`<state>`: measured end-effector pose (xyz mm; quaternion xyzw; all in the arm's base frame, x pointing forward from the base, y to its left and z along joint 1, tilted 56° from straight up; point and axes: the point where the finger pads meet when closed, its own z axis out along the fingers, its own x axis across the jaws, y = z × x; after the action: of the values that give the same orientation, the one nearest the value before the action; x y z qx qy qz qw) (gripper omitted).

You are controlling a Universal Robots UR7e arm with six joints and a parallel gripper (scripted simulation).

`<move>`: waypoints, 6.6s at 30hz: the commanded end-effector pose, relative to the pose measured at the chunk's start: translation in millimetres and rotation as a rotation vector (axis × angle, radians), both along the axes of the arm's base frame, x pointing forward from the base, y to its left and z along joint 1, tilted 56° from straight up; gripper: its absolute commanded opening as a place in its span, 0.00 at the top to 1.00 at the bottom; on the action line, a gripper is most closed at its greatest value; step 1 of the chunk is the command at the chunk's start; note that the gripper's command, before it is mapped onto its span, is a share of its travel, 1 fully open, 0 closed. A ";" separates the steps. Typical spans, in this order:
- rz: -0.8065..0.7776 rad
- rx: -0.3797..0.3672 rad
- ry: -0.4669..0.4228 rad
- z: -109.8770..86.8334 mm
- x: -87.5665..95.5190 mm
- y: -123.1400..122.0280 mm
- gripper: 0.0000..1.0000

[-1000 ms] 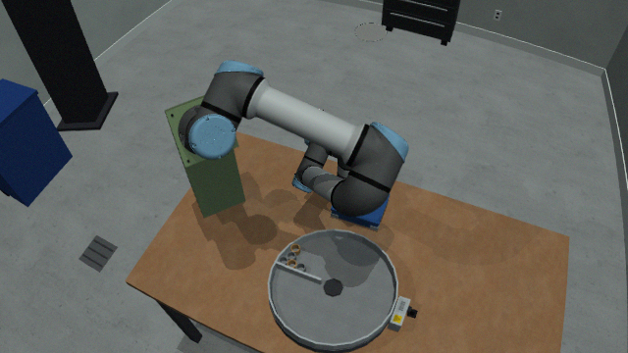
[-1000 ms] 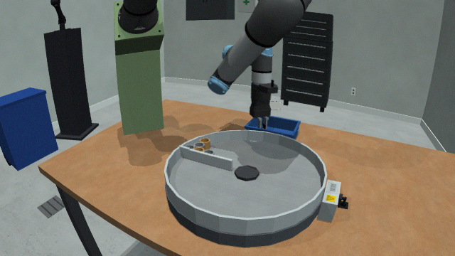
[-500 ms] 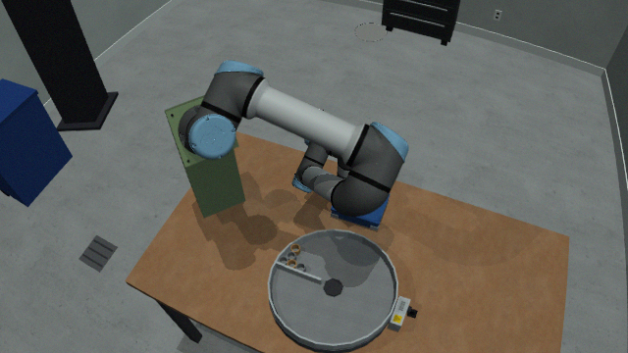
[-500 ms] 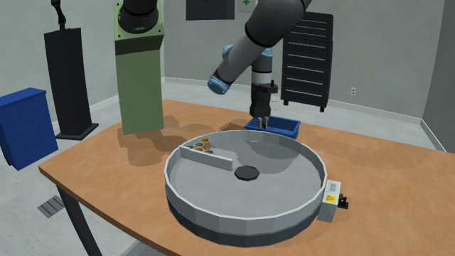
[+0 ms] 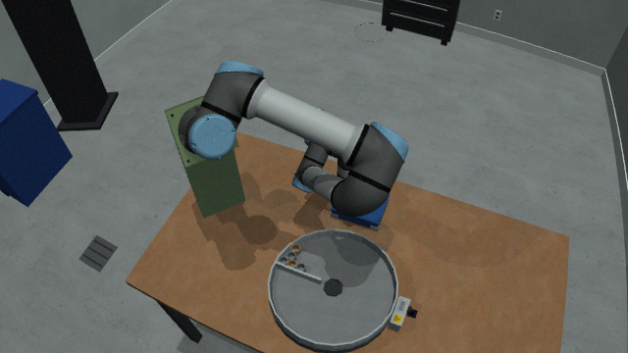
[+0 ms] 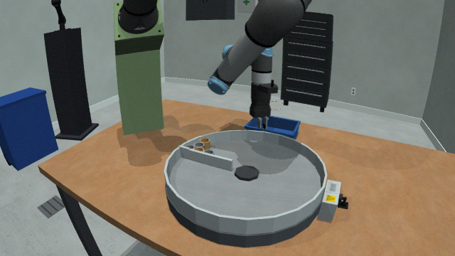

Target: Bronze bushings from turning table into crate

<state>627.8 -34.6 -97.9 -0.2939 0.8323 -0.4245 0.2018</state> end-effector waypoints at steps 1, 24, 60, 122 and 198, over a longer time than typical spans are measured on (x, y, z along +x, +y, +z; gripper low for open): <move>0.001 0.000 -0.001 0.4 0.1 0.5 0.58; 0.001 0.000 -0.001 3.6 -3.0 4.2 0.58; 0.001 0.000 -0.001 10.0 -9.1 11.3 0.58; 0.002 0.000 -0.001 73.7 -75.2 78.8 0.58; 0.003 0.000 -0.002 73.3 -74.5 78.5 0.58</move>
<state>553.3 43.5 -24.9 -0.2944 0.8318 -0.4246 0.2026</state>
